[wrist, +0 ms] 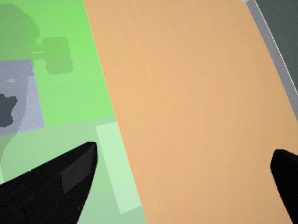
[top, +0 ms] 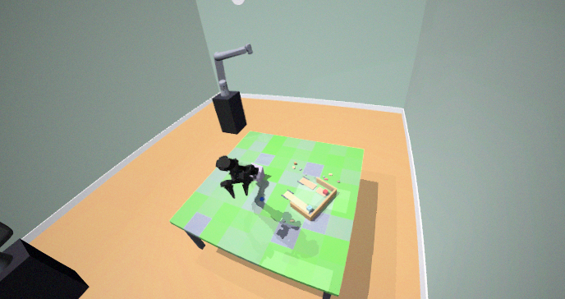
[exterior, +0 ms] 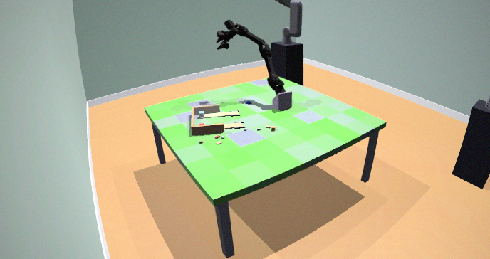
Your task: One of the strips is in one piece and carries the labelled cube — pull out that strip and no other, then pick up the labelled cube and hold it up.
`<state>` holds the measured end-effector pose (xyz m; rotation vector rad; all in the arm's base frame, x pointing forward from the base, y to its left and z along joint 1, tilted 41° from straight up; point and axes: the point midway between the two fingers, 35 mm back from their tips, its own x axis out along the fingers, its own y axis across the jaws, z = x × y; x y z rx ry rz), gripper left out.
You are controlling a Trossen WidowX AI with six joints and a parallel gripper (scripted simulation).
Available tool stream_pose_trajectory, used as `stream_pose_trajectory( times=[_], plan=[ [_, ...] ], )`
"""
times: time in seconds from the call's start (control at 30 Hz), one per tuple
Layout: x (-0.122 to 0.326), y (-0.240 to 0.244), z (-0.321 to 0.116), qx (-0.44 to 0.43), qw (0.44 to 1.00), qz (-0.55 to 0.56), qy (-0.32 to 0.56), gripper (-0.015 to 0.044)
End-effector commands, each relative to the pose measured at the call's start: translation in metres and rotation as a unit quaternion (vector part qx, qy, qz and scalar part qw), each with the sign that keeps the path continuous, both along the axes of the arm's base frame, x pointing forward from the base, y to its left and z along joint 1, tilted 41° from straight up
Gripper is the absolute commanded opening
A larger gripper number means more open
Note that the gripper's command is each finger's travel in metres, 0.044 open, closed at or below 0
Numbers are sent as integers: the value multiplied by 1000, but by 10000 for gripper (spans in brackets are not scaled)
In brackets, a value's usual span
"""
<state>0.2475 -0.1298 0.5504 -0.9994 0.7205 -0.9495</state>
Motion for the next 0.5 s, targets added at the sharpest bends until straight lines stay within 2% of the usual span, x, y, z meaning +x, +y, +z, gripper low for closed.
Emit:
stream_pose_trajectory(
  times=[0.0, 0.17, 0.47],
  plan=[
    [2, 1, -2, 1, 1000, 2, 0, 400],
    [51, 24, -46, 29, 999, 44, -12, 400],
    [118, 85, -163, 95, 988, 122, -28, 400]
  ],
)
